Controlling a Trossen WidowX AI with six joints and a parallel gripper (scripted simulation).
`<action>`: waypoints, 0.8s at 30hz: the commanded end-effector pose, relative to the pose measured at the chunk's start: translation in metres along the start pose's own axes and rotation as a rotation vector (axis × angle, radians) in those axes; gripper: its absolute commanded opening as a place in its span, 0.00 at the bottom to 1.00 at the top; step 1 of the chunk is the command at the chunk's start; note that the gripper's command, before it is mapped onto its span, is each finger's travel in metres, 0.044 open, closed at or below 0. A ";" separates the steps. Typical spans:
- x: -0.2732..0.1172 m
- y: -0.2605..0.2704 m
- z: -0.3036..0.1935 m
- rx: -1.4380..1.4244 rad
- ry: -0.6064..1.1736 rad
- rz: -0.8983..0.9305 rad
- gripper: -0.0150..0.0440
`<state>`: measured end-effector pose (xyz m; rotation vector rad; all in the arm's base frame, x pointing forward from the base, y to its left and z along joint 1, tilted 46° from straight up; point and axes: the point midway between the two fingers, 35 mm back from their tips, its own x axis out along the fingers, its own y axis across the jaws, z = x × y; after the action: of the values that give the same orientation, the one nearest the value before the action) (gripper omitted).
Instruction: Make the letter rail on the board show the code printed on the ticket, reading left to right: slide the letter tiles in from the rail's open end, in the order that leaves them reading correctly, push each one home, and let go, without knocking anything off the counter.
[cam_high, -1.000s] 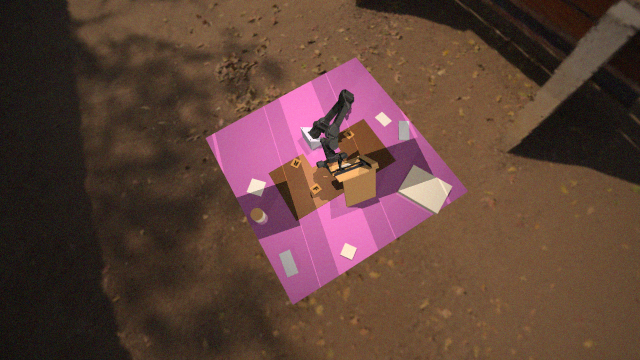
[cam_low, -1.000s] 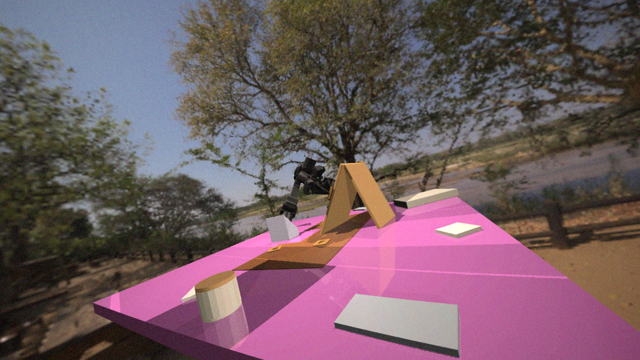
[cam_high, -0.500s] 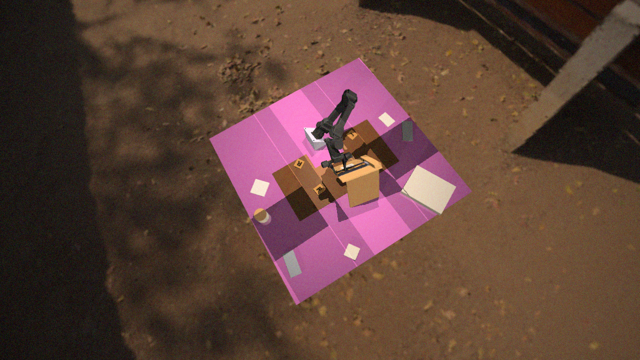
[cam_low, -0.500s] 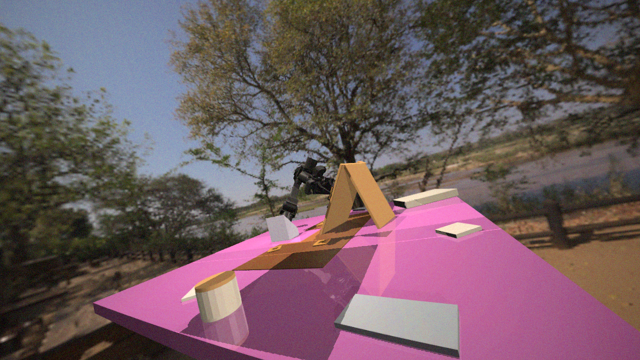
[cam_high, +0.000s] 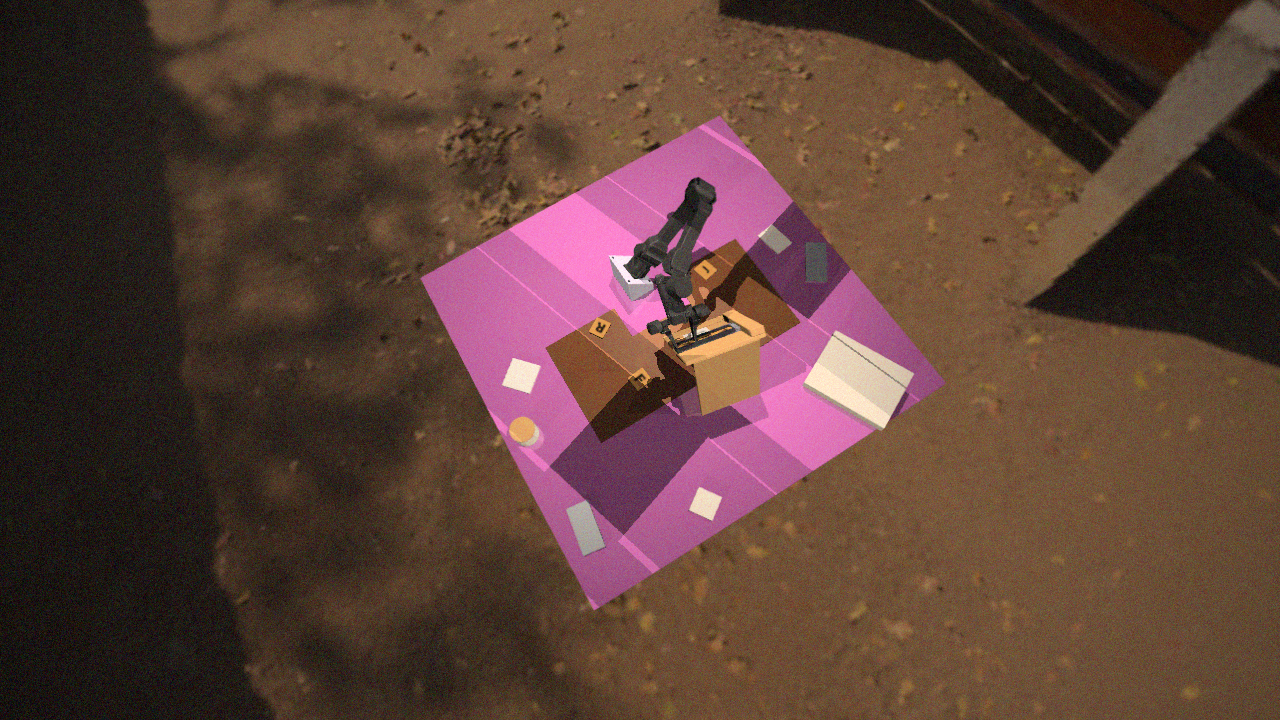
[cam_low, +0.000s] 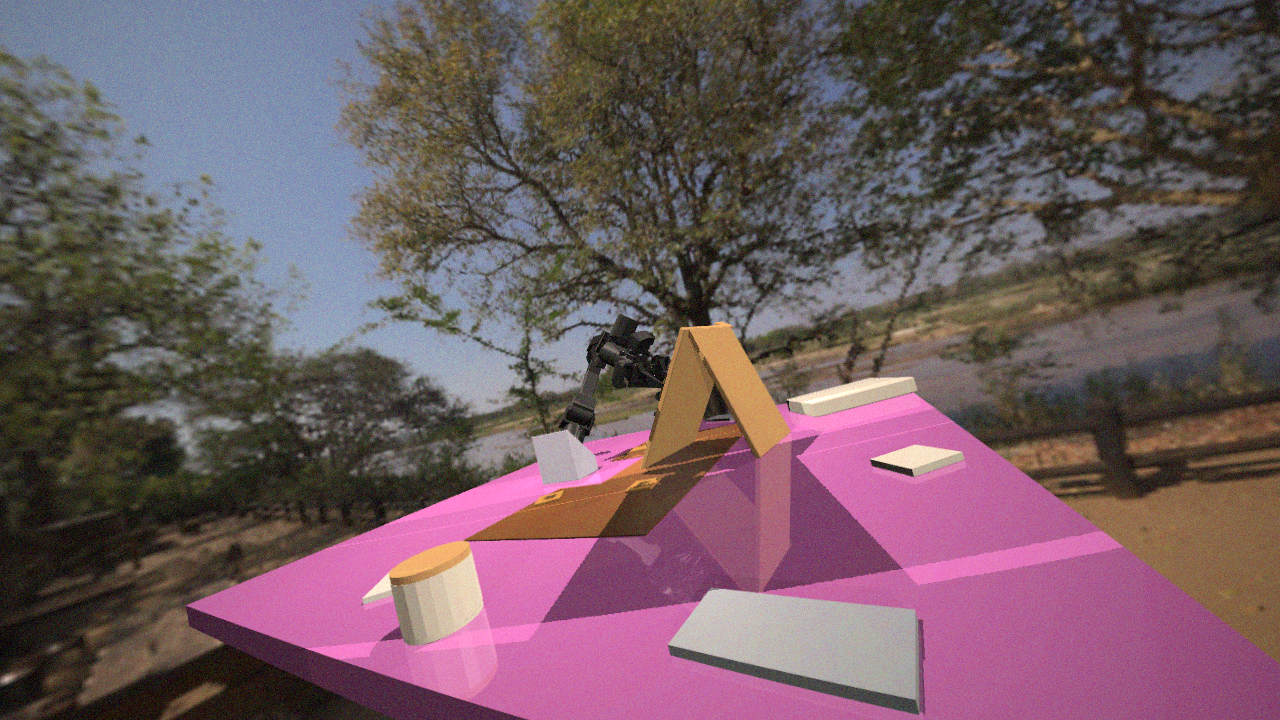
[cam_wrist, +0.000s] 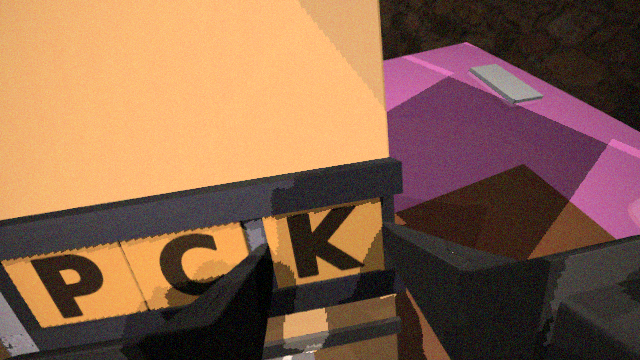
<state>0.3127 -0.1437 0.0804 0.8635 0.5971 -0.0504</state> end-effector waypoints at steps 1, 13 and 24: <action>-0.001 0.002 0.000 0.001 -0.002 -0.002 0.25; -0.006 0.001 0.000 0.001 -0.002 -0.003 0.75; -0.017 0.001 0.001 0.001 -0.001 -0.003 0.75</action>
<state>0.3003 -0.1468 0.0881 0.8664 0.5997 -0.0589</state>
